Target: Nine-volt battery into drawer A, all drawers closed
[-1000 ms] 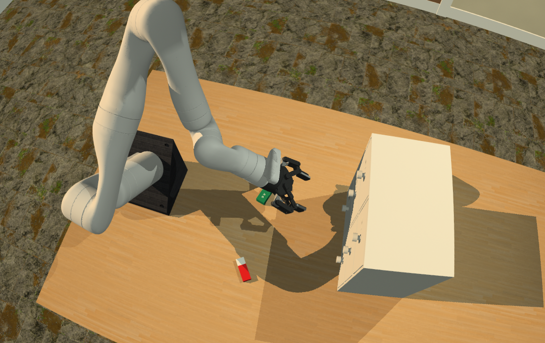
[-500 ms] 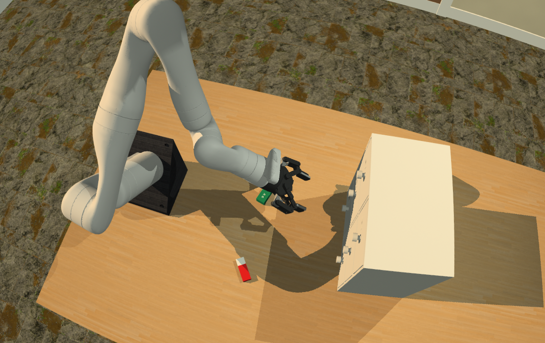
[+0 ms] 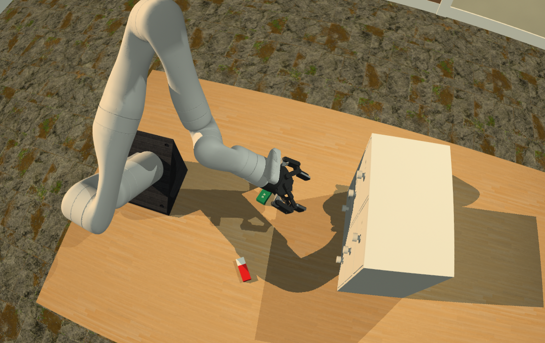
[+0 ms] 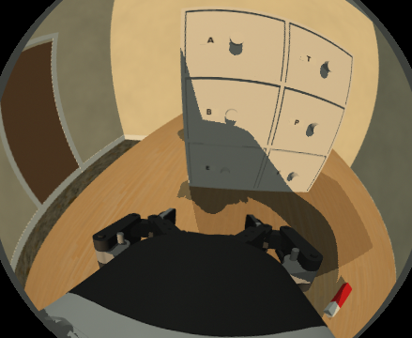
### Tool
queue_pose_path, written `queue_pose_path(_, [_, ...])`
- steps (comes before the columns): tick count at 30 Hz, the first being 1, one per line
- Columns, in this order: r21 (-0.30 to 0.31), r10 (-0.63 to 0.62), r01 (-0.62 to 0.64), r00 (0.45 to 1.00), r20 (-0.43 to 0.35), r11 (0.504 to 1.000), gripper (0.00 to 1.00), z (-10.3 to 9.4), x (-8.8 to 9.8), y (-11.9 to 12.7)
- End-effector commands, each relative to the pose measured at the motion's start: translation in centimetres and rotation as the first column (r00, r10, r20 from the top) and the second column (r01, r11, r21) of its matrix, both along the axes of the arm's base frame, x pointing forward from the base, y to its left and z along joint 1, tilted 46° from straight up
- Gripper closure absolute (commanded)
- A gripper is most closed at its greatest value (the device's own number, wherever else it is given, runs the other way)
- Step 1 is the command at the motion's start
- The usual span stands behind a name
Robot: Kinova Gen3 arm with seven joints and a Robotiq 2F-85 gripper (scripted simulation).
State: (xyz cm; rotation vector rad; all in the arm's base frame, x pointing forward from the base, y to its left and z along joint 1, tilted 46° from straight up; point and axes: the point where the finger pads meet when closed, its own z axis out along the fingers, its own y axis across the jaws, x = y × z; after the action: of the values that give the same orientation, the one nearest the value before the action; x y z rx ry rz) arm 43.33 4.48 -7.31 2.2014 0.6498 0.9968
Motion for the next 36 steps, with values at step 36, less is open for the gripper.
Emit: queue_pose_path(36, [0.001,0.001,-0.001,1.000,0.001,1.000,0.00,4.7,-0.3,4.8])
